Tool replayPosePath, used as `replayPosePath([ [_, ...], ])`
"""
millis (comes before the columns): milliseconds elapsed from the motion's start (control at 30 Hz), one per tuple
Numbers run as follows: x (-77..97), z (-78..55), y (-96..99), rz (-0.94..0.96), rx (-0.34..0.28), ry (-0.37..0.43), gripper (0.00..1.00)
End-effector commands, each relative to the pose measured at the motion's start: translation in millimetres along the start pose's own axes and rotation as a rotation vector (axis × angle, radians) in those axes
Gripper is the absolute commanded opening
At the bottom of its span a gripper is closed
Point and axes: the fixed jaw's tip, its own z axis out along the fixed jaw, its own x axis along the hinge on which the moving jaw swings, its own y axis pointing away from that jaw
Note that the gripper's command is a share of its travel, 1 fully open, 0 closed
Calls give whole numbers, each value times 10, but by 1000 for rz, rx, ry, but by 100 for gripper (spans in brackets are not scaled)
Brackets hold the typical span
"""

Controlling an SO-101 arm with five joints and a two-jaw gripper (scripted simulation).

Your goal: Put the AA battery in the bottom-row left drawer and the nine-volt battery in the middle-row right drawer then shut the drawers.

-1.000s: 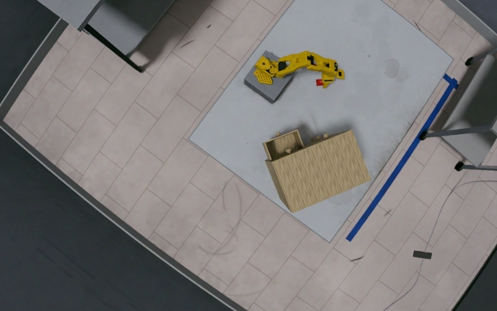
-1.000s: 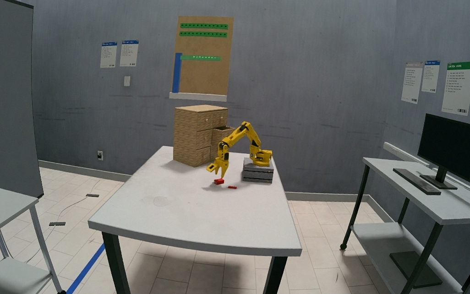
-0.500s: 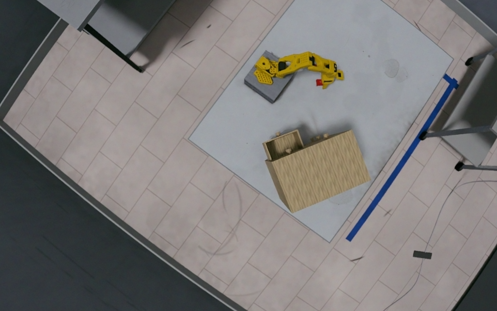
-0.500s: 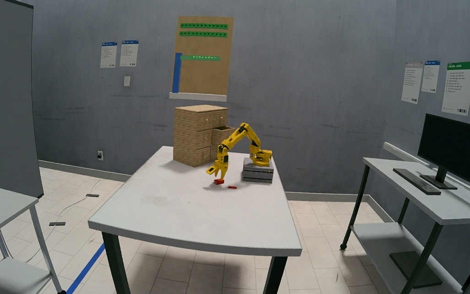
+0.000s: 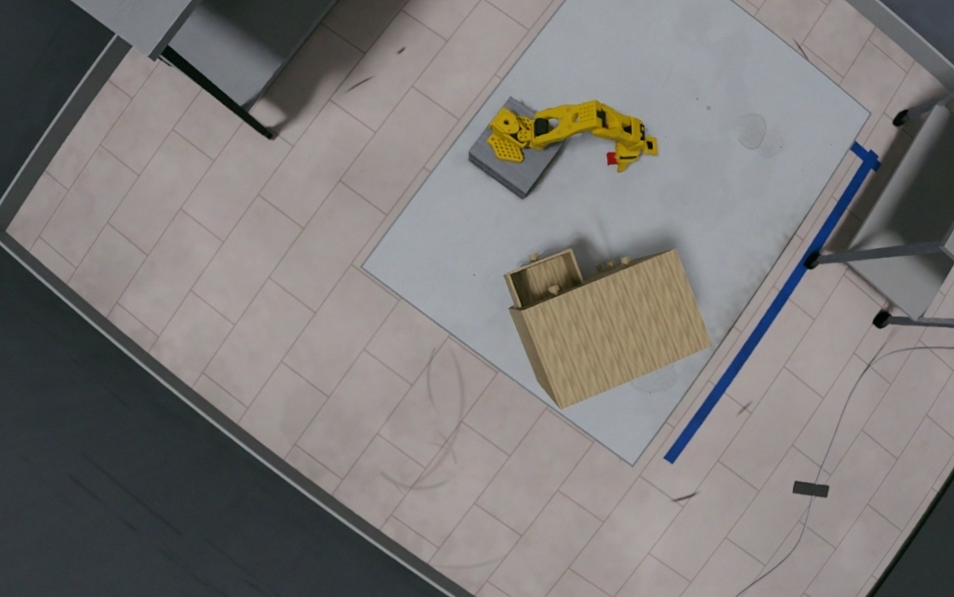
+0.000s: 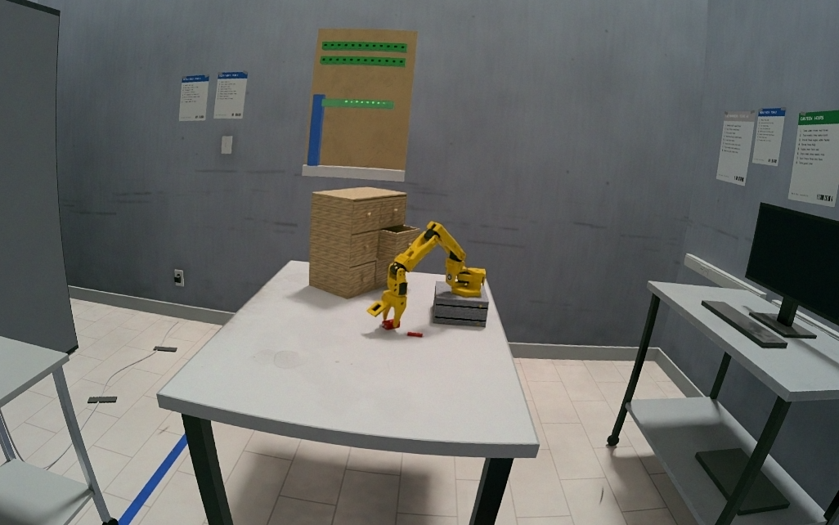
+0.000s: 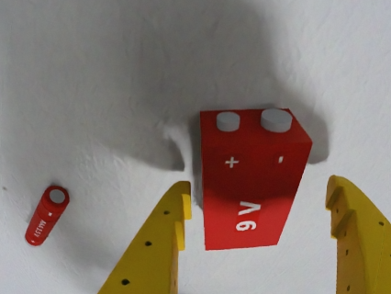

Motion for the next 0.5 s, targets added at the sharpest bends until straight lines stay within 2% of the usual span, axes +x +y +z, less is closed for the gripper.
replayPosePath([
  [0, -8, 25, 3, -12, -1, -2, 30],
  [467, -5, 39, 3, -12, -1, -2, 30],
])
